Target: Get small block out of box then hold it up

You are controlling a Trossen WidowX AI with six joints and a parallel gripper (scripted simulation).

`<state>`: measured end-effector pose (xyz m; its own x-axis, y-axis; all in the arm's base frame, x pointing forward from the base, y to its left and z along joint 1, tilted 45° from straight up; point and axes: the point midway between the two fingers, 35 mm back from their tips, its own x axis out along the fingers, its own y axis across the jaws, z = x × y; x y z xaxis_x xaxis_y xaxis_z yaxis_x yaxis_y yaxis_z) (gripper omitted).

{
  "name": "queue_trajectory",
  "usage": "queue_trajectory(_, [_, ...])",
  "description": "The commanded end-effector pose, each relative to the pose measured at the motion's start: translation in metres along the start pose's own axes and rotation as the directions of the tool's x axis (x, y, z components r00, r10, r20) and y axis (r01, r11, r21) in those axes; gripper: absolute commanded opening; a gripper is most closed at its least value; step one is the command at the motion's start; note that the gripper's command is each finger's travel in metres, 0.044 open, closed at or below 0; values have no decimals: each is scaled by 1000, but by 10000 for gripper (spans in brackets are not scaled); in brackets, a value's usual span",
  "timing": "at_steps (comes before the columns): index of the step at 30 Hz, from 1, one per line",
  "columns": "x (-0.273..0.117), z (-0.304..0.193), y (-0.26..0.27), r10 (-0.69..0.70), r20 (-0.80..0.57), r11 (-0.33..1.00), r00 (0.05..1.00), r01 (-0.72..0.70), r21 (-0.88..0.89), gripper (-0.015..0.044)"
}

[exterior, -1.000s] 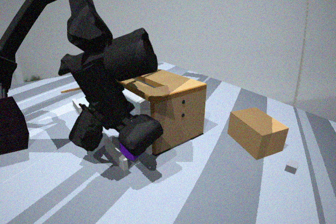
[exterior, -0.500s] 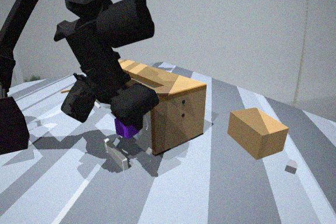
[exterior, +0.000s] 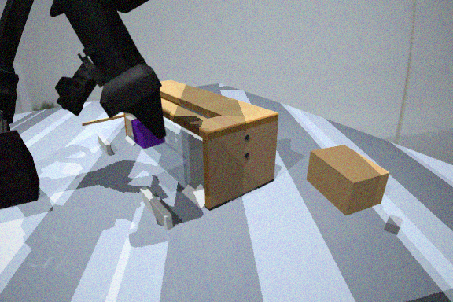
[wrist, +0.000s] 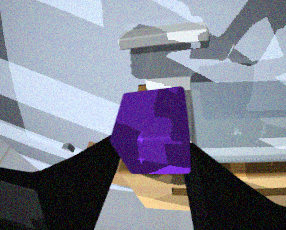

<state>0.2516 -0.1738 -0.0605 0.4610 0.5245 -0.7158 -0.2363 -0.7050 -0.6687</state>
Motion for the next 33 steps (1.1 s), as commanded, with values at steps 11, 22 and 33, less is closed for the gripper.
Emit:
queue_trajectory(11, [-51,16,-14,131,-28,955,991,-118,270,0])
queue_trajectory(22, [-56,19,-15,144,-31,946,989,-129,299,0])
queue_trajectory(33, [-56,19,-15,144,-31,946,989,-129,299,0])
